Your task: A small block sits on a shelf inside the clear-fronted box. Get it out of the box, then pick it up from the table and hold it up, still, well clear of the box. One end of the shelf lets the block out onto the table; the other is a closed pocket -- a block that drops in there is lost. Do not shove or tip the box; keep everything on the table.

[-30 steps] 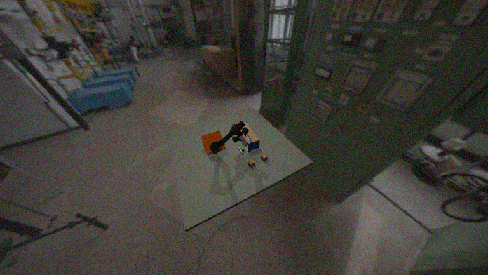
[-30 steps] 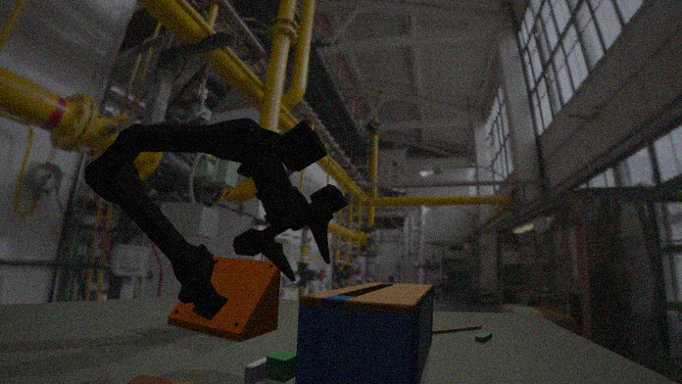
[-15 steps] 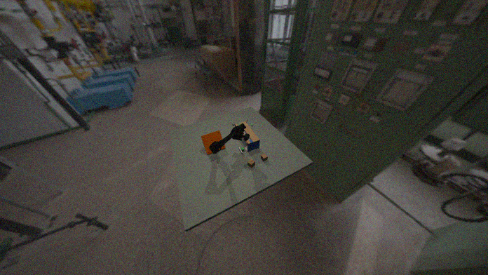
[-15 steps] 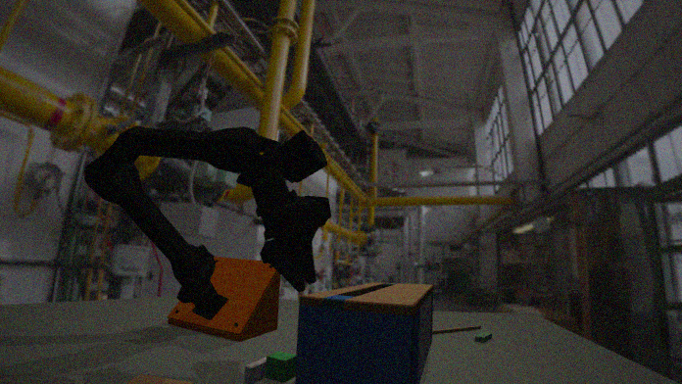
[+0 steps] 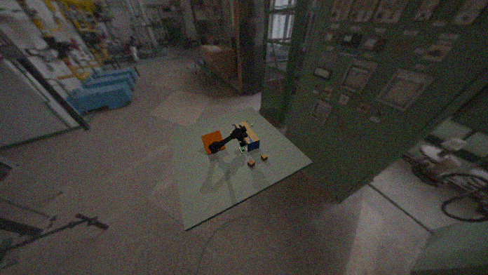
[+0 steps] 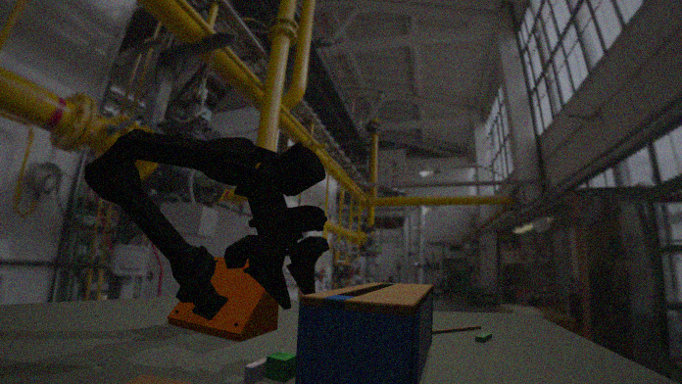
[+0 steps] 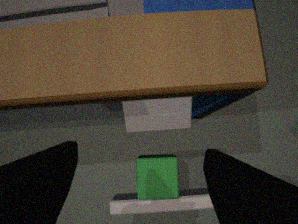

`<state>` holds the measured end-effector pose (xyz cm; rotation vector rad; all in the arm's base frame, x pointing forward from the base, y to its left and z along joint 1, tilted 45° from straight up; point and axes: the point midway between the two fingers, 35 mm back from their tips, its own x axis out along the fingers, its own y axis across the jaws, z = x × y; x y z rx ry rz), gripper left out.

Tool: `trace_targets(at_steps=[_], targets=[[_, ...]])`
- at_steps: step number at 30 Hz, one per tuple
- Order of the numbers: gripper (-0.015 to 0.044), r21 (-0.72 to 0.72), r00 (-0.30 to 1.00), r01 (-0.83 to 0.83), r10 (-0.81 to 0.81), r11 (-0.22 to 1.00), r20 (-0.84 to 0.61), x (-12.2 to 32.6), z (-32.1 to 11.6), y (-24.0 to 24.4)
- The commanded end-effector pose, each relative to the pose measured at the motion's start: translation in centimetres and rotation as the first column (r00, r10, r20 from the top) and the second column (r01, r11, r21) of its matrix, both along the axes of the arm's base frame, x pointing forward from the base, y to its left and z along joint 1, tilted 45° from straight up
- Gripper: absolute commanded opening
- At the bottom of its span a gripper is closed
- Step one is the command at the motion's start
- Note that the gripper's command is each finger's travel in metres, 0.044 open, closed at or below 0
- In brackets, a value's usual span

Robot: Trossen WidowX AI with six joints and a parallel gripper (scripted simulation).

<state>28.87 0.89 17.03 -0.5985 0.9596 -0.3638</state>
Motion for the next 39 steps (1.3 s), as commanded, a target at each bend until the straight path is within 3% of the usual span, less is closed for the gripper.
trace_targets(at_steps=[1,10,20,30,36,39], targets=[[0.0285,0.549,0.715,0.445,-0.65,0.707,0.257,-0.6,-2.0,-2.2],[0.0285,0.824,0.357,0.44,-0.911,0.358,0.205,-0.6,-2.4,-2.8],[0.0285,0.979,-0.057,0.203,-0.998,-0.026,-0.015,-0.6,-2.7,-3.2],[0.0285,0.934,-0.351,-0.201,-0.868,-0.296,-0.351,-0.4,-2.6,-3.3],[0.0285,0.807,-0.427,-0.458,-0.704,-0.373,-0.568,-0.3,-2.5,-3.3],[0.0285,0.788,-0.431,-0.487,-0.681,-0.377,-0.592,-0.3,-2.5,-3.3]])
